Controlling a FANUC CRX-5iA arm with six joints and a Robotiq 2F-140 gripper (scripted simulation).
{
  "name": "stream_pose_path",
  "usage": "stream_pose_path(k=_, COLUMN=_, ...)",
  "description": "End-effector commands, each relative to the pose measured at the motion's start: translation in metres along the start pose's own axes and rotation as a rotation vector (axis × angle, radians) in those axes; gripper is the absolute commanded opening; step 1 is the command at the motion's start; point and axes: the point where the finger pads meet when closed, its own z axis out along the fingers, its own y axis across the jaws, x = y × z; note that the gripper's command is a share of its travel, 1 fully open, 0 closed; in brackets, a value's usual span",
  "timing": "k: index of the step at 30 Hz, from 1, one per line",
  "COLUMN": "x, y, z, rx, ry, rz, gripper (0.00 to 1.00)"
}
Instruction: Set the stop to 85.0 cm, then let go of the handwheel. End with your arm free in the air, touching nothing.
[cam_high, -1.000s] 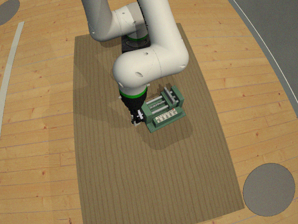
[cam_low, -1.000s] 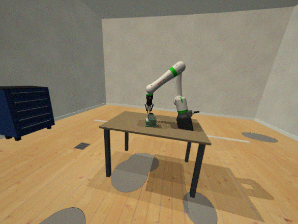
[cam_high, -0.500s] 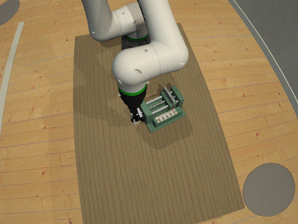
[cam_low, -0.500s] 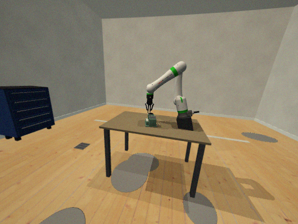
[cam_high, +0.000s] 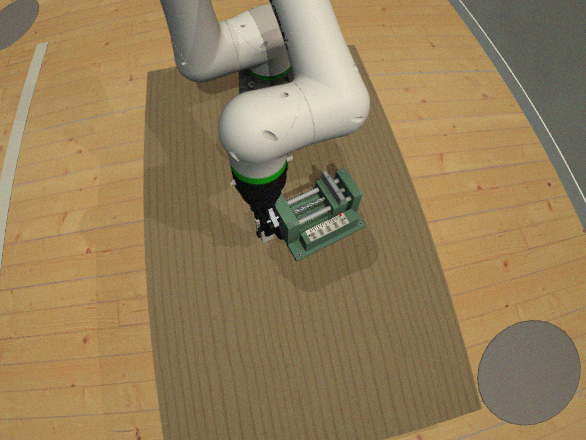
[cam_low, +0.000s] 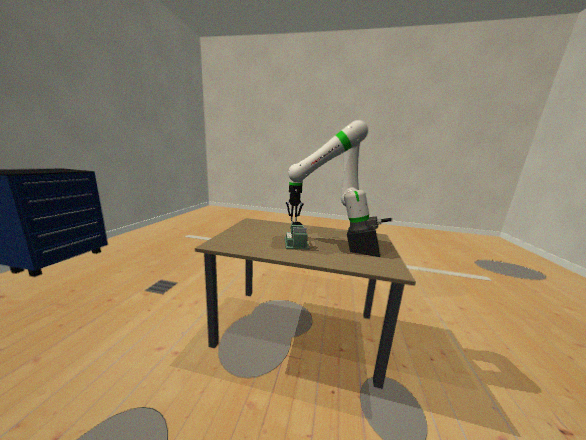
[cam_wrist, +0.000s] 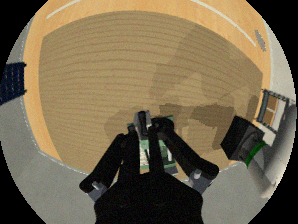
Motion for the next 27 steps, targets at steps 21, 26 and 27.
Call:
stream_pose_path(k=21, x=0.0001, y=0.0063, z=-0.0047, rx=0.000, ry=0.000, rz=0.000, gripper=0.04)
stream_pose_path(k=26, x=0.0001, y=0.0077, z=-0.0056, rx=0.000, ry=0.000, rz=0.000, gripper=0.04)
stream_pose_path(k=27, x=0.0001, y=0.0080, z=-0.0057, rx=0.000, ry=0.000, rz=0.000, gripper=0.04)
